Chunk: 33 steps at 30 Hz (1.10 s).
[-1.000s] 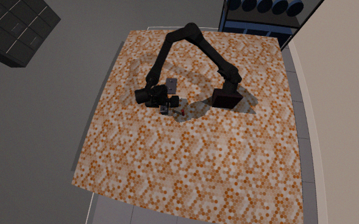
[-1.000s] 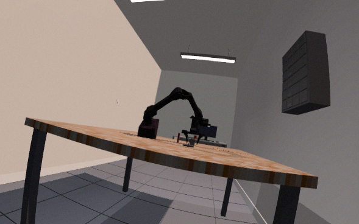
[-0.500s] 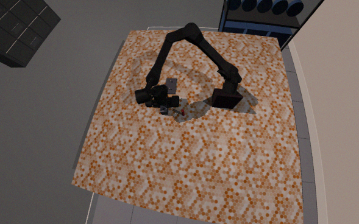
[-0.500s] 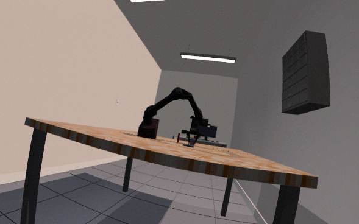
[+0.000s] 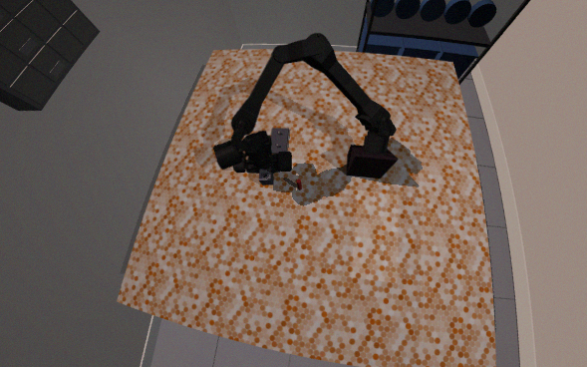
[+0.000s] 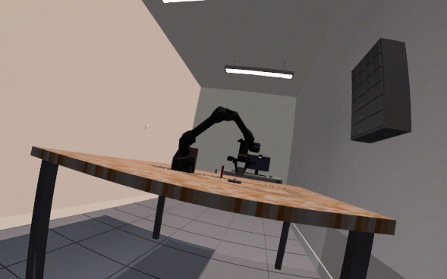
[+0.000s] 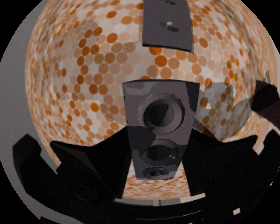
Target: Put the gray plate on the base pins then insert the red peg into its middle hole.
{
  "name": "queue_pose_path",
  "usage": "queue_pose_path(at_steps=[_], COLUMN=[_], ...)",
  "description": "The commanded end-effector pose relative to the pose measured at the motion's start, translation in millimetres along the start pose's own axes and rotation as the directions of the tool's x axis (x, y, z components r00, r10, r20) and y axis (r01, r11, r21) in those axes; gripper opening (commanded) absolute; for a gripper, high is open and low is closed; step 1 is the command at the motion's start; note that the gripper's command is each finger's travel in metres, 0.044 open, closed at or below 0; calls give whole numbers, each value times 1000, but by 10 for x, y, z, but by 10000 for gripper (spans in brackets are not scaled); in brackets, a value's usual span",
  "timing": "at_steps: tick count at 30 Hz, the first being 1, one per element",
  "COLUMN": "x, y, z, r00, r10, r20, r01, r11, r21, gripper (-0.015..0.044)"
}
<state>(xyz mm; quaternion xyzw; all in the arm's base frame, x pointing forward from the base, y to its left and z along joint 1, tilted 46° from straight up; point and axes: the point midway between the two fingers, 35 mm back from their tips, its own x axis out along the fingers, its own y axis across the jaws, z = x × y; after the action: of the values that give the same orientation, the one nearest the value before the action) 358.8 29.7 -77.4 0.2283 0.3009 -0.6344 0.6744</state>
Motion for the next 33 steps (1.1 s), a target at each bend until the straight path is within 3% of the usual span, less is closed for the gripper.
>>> queue_pose_path(at_steps=[1, 27, 33], x=[-155, -966, -964], y=[43, -44, -42], z=[12, 74, 118], r00=[1000, 1000, 1000], r10=[12, 9, 10], r20=[-9, -7, -9], r01=[-12, -9, -9], r11=[1000, 1000, 1000], r21=[15, 15, 16], gripper=[0, 0, 0])
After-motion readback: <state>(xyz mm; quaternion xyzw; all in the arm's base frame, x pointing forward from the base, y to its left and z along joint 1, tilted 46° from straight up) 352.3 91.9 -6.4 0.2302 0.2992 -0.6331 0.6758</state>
